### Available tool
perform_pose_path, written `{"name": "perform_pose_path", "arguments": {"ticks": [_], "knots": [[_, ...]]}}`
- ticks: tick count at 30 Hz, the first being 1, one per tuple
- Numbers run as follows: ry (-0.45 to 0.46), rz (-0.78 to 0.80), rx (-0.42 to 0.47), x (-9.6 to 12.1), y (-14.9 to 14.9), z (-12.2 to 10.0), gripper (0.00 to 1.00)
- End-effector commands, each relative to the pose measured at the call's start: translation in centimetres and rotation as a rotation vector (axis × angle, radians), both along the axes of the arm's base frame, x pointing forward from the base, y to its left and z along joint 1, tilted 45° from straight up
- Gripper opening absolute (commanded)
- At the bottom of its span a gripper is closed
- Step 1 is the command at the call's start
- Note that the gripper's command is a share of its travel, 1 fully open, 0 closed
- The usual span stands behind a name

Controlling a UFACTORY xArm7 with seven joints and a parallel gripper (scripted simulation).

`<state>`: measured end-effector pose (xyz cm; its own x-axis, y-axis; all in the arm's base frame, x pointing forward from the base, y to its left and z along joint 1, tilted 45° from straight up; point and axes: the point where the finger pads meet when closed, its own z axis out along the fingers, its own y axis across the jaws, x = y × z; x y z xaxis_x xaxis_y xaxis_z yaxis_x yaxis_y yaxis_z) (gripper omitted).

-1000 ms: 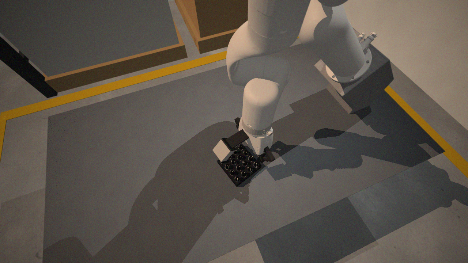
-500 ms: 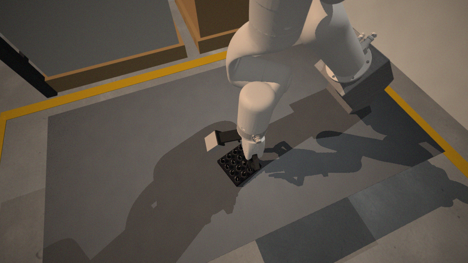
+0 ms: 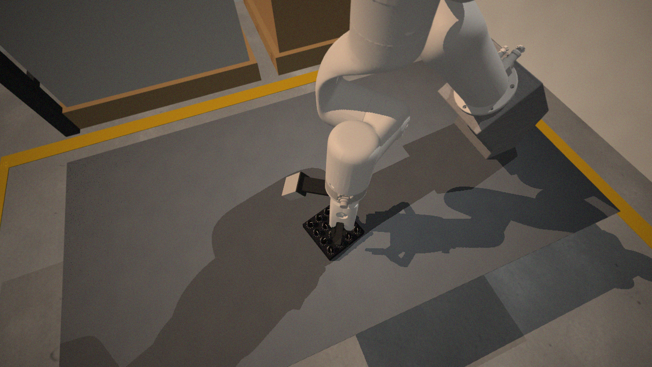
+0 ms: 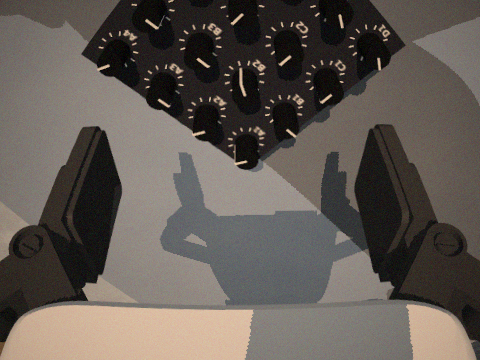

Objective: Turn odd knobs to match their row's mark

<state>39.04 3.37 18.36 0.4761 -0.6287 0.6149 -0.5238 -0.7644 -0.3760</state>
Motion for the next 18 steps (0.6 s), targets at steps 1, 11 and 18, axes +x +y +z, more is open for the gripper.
{"name": "perform_pose_path", "arguments": {"ticks": [1, 11, 18], "knots": [[-0.02, -0.113, 0.106, 0.3, 0.5, 0.6, 1.0], [-0.048, -0.278, 0.287, 0.5, 1.5, 1.2, 1.0], [-0.065, -0.411, 0.439, 0.6, 2.4, 1.7, 1.0]]}}
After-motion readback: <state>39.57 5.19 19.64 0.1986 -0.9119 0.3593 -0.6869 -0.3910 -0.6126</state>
